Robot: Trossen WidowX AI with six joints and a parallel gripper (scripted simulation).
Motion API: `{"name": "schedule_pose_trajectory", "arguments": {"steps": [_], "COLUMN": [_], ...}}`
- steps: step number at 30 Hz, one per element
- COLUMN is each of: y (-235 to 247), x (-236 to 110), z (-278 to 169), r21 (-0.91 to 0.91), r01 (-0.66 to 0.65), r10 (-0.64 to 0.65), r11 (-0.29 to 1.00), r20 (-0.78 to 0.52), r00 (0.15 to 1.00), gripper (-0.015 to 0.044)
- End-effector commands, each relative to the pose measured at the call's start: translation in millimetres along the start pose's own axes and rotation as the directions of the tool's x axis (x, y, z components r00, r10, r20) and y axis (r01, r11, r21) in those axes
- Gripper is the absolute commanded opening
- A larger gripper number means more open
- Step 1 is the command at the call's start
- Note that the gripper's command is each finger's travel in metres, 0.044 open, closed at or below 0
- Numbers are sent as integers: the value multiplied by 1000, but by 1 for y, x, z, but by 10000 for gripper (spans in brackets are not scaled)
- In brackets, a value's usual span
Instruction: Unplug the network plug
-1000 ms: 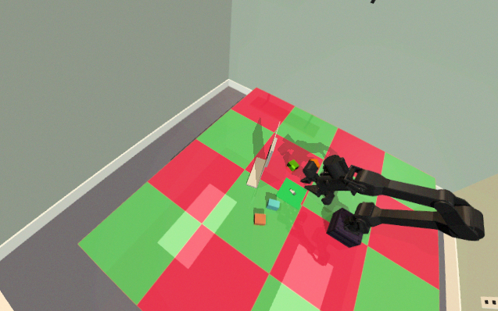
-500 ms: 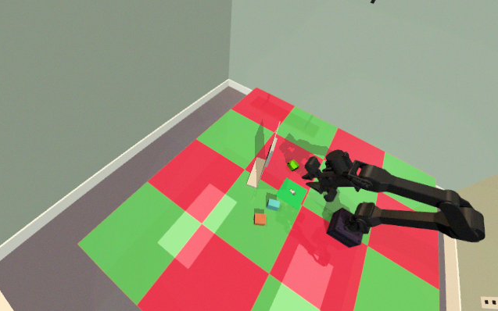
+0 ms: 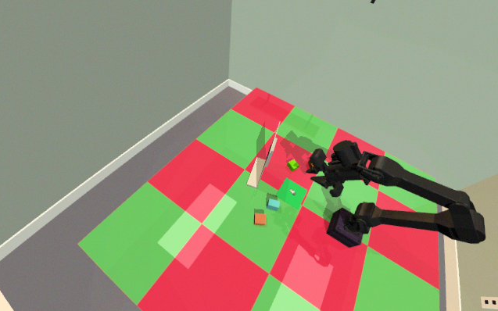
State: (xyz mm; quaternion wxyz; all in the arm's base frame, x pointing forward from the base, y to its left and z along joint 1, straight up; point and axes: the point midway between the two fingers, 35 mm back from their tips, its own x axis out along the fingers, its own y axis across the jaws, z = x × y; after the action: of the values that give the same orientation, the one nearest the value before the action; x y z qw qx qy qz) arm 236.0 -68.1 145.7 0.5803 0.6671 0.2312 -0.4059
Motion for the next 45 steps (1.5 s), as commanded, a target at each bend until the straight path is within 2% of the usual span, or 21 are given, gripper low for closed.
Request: {"name": "schedule_pose_trajectory", "arguments": {"steps": [1, 10, 21, 45], "y": [8, 16, 16, 16], "x": [-15, -35, -35, -35], "z": [0, 0, 0, 0], "r21": [4, 5, 5, 5], "r01": [-3, -3, -3, -3], "r10": [3, 3, 3, 3], "r11": [1000, 1000, 1000, 1000], "r20": [1, 2, 2, 2], "r00": [1000, 1000, 1000, 1000], "gripper": [156, 156, 440, 440]}}
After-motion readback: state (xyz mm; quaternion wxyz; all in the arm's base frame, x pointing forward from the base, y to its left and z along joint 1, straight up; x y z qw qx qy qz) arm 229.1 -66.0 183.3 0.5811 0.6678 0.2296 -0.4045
